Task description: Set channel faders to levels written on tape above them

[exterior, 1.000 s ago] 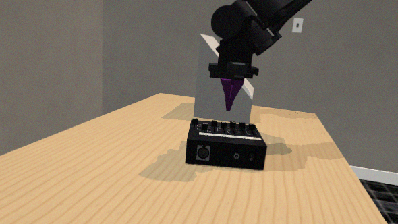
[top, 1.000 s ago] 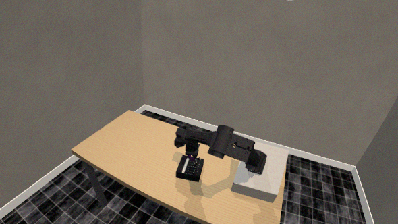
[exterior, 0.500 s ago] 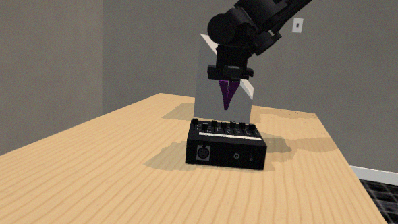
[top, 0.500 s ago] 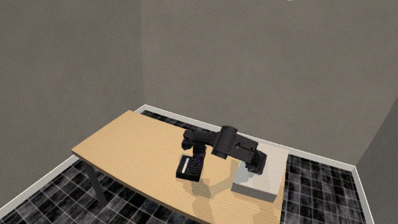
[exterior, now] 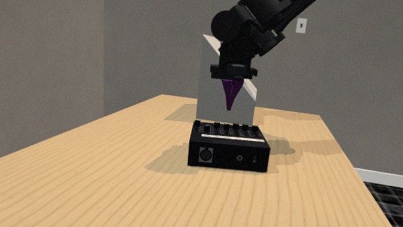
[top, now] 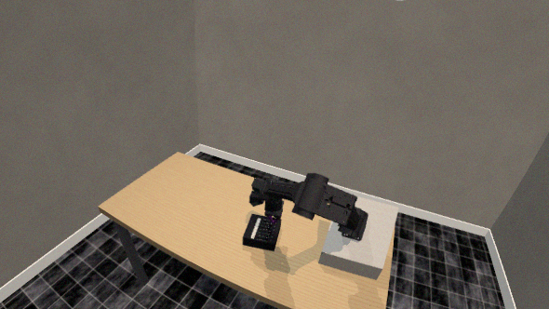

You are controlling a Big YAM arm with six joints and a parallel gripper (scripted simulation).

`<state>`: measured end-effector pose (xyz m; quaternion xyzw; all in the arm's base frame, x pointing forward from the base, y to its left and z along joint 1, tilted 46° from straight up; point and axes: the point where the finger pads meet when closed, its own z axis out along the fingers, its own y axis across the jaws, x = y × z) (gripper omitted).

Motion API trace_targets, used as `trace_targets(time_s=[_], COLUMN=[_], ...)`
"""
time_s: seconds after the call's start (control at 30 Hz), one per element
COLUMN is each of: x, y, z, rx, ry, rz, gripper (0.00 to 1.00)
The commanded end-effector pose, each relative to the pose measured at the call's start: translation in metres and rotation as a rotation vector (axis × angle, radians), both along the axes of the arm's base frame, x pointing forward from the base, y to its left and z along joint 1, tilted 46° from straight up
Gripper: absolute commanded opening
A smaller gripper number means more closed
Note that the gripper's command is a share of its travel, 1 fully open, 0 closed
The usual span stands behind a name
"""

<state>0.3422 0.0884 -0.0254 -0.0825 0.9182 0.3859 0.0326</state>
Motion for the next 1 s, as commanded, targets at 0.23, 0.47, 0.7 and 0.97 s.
trace_targets(time_s=[0.23,0.47,0.7,0.97], x=[0.0094,0.0094,0.0093,0.0066], y=[-0.0109,-0.0109,-0.0109,-0.0076], z=[0.0042,0.0042,0.0041,-0.0005], rx=[-0.001,-0.001,-0.001,0.0], ry=[-0.025,-0.025,-0.025,-0.014], rz=[-0.024,-0.024,-0.025,-0.026], gripper=[0.0,0.0,0.0,0.0])
